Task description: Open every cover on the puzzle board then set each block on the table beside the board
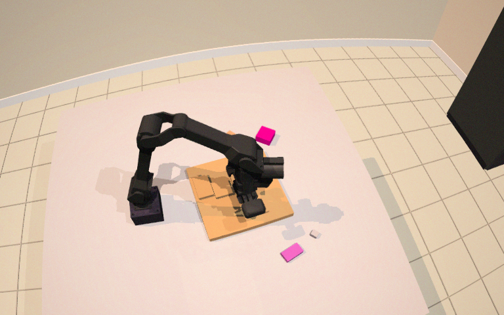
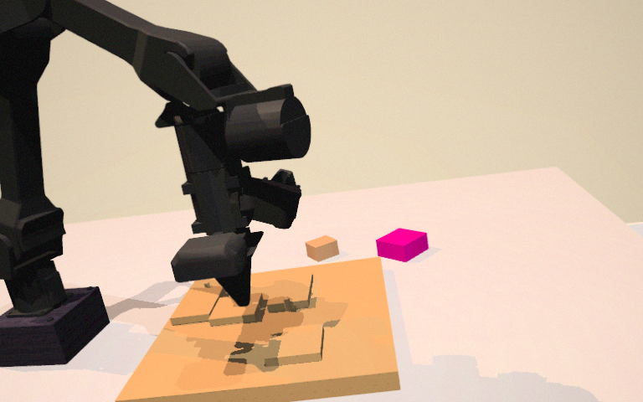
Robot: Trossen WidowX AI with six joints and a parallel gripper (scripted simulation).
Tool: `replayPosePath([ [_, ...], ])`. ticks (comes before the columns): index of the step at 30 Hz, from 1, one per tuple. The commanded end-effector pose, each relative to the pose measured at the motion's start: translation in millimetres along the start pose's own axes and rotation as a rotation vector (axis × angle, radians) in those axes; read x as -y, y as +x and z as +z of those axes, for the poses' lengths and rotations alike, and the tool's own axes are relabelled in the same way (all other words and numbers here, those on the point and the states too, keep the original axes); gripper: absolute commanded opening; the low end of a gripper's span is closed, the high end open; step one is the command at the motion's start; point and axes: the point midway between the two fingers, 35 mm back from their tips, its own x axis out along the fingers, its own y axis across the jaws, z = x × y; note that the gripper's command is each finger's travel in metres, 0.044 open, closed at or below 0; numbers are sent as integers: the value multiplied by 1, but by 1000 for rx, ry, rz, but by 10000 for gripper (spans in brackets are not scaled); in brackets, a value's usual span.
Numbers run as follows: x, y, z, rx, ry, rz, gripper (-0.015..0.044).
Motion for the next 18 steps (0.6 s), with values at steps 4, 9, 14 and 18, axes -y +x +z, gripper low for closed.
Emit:
replayPosePath([
  [4,-1,4,-1,-5,-5,6,0],
  [9,-1,9,0,-5,-5,6,0],
  [14,-1,14,0,-5,-5,6,0],
  [18,-1,18,0,-5,-5,6,0],
])
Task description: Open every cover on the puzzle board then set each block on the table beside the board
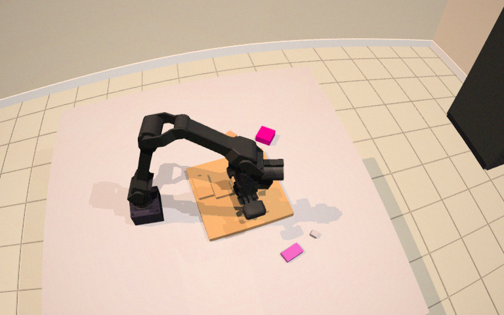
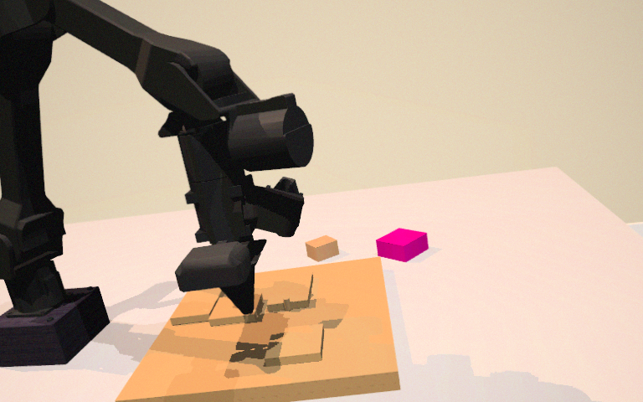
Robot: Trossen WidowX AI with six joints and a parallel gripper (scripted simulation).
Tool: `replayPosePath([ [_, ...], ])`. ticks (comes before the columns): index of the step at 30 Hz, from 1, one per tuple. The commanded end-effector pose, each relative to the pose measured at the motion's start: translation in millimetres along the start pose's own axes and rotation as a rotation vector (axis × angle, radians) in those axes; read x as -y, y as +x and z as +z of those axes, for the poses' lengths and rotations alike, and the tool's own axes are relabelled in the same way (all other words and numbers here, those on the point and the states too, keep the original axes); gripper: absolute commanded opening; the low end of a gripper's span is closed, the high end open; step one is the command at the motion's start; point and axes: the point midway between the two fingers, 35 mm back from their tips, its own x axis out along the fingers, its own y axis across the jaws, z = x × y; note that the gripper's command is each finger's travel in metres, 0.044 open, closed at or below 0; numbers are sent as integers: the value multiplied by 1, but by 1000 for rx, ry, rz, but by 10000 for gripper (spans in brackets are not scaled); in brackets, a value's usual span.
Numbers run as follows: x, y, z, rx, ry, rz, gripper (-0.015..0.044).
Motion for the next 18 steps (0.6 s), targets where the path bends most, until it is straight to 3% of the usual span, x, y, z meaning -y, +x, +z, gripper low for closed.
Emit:
replayPosePath([
  [1,-2,9,-2,-13,-4,9,0],
  [18,-2,26,-2,-13,-4,9,0],
])
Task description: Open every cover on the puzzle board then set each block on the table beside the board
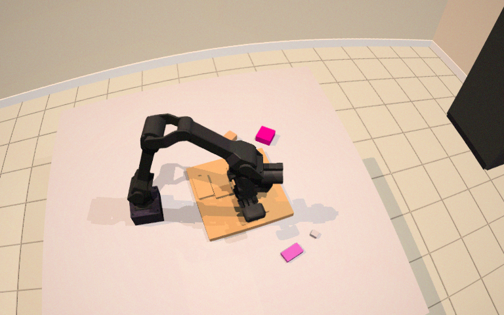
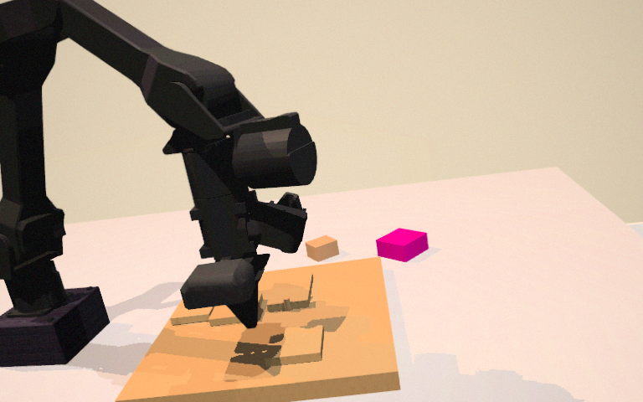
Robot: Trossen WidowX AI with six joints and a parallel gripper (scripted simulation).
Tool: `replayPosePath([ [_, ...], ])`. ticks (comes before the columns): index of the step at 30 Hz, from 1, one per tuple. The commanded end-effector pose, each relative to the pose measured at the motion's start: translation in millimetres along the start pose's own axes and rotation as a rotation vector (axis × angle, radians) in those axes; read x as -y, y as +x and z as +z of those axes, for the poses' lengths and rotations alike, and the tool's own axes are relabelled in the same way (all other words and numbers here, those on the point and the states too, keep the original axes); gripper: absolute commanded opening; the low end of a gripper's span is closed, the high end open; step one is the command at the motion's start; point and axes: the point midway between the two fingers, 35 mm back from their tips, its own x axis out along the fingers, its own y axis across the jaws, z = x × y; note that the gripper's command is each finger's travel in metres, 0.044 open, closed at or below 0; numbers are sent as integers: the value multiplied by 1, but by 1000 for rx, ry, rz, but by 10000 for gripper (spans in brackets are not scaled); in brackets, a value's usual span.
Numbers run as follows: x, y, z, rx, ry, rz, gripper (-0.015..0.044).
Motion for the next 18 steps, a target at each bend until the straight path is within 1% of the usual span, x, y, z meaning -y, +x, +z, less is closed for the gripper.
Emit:
replayPosePath([
  [1,-2,9,-3,-13,-3,10,0],
  [18,-3,26,-4,-14,-3,10,0],
])
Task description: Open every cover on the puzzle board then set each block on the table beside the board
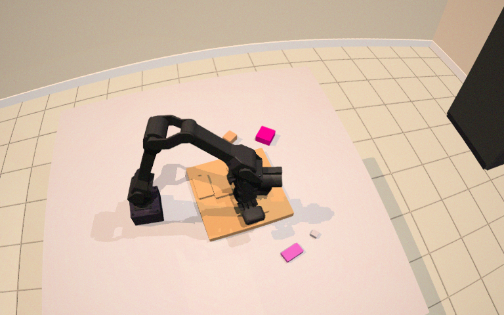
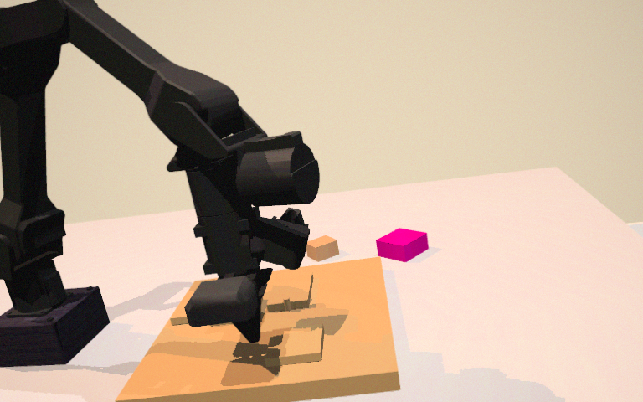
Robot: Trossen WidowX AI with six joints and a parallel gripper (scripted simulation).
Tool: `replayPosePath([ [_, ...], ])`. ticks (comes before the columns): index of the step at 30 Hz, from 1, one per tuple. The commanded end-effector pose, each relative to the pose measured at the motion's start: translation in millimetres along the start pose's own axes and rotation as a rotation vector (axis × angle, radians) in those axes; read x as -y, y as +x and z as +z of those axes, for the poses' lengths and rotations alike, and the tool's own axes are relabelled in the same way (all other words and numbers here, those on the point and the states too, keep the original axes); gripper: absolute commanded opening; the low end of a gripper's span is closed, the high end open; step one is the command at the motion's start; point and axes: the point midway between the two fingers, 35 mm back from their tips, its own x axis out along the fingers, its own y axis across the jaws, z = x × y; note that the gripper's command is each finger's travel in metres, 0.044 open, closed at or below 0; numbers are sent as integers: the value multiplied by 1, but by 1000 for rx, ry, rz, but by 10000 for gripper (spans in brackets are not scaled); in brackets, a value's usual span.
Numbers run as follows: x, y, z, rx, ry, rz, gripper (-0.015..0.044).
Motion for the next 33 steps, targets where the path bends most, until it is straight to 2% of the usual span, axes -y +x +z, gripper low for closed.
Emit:
replayPosePath([
  [1,-2,9,-3,-14,-3,10,0],
  [33,-1,15,16,-12,-3,10,0],
])
